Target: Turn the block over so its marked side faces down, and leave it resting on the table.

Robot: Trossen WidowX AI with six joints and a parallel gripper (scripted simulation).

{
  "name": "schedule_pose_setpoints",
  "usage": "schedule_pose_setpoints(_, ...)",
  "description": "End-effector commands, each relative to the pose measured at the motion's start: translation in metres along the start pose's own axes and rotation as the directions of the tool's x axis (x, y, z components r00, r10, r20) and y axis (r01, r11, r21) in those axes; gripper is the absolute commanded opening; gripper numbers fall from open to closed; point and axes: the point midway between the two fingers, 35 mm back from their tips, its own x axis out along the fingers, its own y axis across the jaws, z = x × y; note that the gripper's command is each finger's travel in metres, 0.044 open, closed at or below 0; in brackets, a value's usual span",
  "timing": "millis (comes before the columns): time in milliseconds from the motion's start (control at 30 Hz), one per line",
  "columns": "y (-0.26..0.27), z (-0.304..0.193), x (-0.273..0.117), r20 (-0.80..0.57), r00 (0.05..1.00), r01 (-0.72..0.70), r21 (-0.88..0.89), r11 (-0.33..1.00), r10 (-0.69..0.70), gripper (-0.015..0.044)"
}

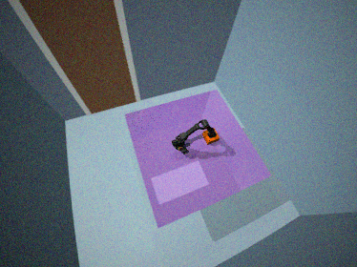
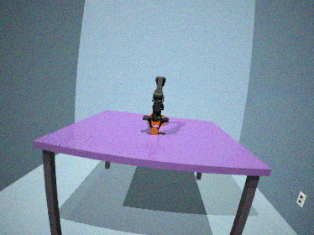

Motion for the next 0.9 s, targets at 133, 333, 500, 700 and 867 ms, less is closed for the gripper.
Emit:
schedule_pose_setpoints(133,0.000,0.000,0.001,0.001,1.000,0.001,0.002,1.000,-0.001,0.0157)
schedule_pose_setpoints(333,0.000,0.000,0.001,0.001,1.000,0.001,0.002,1.000,-0.001,0.0117)
schedule_pose_setpoints(500,0.000,0.001,-0.010,0.001,1.000,0.001,0.002,1.000,-0.001,0.0025)
schedule_pose_setpoints(700,0.000,0.000,-0.030,0.001,1.000,0.001,0.002,1.000,-0.001,0.0000)
schedule_pose_setpoints(867,0.000,0.001,-0.028,0.039,0.999,0.001,0.002,1.000,-0.001,0.0000)
